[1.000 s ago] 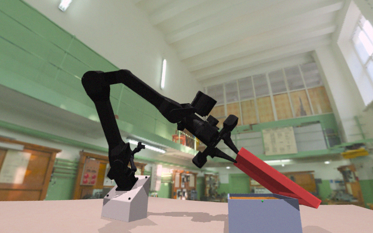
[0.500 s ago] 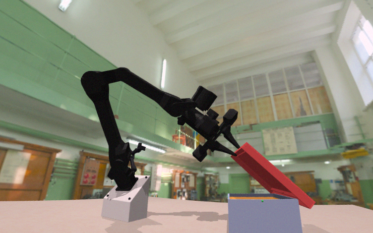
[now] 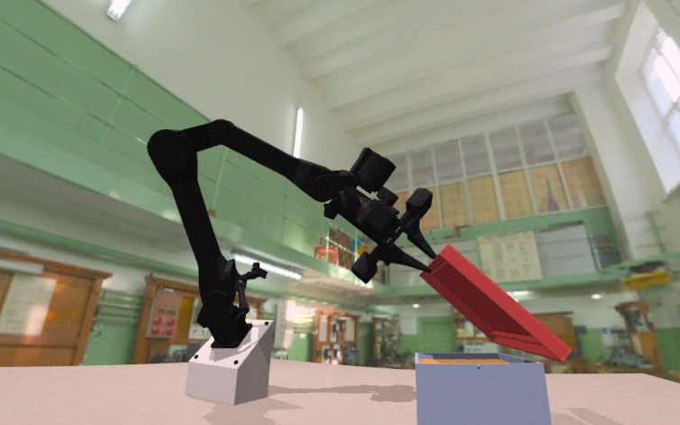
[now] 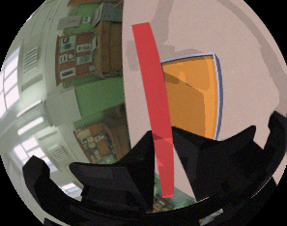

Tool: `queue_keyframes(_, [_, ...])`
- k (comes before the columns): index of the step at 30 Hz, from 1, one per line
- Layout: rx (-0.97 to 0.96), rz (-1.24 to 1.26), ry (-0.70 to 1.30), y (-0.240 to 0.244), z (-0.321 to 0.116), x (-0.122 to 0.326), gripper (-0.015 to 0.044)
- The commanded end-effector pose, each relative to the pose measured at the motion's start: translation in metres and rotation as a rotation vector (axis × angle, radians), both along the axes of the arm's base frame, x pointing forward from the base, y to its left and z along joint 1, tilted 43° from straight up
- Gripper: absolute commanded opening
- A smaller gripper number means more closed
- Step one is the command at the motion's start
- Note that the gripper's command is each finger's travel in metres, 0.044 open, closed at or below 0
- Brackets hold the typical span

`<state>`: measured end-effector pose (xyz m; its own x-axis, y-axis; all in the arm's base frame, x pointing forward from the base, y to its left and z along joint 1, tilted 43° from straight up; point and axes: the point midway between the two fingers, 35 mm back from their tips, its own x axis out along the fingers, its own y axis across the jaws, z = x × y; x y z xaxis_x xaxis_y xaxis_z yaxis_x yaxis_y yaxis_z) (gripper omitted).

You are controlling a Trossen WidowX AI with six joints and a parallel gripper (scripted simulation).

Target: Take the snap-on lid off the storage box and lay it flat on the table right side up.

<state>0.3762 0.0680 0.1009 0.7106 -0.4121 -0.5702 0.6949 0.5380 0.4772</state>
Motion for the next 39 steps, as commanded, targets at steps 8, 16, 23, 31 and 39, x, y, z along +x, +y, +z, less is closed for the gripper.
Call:
queue_keyframes(8, [0.008, 0.001, -0.015, 0.012, 0.013, 0.003, 0.0000])
queue_keyframes(16, [0.008, 0.001, -0.015, 0.017, -0.001, -0.002, 0.0000])
queue_keyframes(23, [0.009, 0.001, -0.015, 0.027, -0.010, -0.005, 0.0000])
queue_keyframes(31, [0.009, 0.001, -0.015, 0.039, -0.020, -0.009, 0.0000])
queue_keyframes(39, [0.010, 0.001, -0.015, 0.051, -0.031, -0.012, 0.0000])
